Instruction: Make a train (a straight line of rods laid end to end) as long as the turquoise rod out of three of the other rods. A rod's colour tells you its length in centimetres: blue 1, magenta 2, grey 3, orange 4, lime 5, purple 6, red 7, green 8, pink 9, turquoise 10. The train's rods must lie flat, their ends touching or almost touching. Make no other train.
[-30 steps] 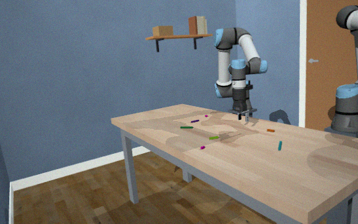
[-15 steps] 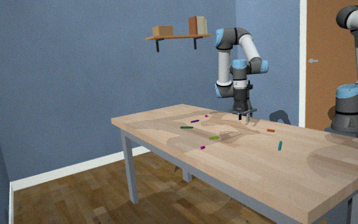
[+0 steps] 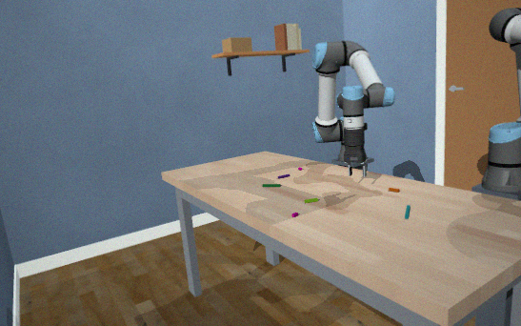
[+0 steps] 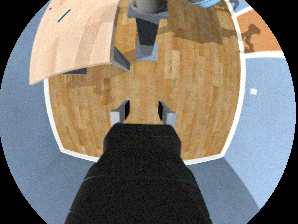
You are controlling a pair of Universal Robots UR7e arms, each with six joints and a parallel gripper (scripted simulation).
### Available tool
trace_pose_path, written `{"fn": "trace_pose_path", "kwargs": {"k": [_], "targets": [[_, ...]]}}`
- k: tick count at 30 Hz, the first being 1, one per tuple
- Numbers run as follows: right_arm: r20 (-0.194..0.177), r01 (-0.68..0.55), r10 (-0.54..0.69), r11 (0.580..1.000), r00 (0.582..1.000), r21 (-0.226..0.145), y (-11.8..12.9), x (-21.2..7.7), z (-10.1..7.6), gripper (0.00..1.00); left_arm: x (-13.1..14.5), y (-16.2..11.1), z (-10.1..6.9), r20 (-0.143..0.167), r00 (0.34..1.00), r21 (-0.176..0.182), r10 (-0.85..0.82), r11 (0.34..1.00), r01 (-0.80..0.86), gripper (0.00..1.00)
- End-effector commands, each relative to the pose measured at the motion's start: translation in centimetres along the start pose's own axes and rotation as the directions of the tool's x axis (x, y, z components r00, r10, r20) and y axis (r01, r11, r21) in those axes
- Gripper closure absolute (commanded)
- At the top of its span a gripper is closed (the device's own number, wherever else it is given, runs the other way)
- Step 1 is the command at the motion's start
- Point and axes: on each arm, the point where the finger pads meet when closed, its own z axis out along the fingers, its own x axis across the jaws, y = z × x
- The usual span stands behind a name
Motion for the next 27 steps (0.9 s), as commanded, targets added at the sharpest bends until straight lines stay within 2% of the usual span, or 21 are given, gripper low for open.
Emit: {"fn": "trace_pose_path", "kwargs": {"k": [1,6,8,11,16,23,25,27], "targets": [[-0.003,0.167,-0.167,0.986,0.986,0.000,0.4,0.6,-0.1,0.00,0.0,0.0,0.0,0.000,1.000,-0.001,0.000,1.000,0.000,0.00],[-0.003,0.306,-0.306,0.952,0.952,0.000,0.7,1.2,-0.2,0.00,0.0,0.0,0.0,0.000,1.000,-0.001,0.000,1.000,0.000,0.00],[-0.003,0.306,-0.306,0.952,0.952,0.000,0.7,1.2,-0.2,0.00,0.0,0.0,0.0,0.000,1.000,-0.001,0.000,1.000,0.000,0.00],[-0.003,0.419,-0.419,0.908,0.908,0.000,1.0,1.7,-0.2,0.00,0.0,0.0,0.0,0.000,1.000,-0.001,0.000,1.000,0.000,0.00],[-0.003,0.540,-0.540,0.842,0.842,-0.001,1.4,2.2,-0.2,0.00,0.0,0.0,0.0,0.000,1.000,-0.001,0.000,1.000,0.000,0.00],[-0.002,0.697,-0.697,0.717,0.717,-0.001,2.0,3.1,-0.2,0.00,0.0,0.0,0.0,0.000,1.000,-0.001,0.000,1.000,0.000,0.00],[-0.002,0.697,-0.697,0.717,0.717,-0.001,2.0,3.1,-0.2,0.00,0.0,0.0,0.0,0.000,1.000,-0.001,0.000,1.000,0.000,0.00],[-0.002,0.761,-0.761,0.649,0.649,-0.001,2.3,3.6,-0.2,0.00,0.0,0.0,0.0,0.000,1.000,-0.001,0.000,1.000,0.000,0.00]]}}
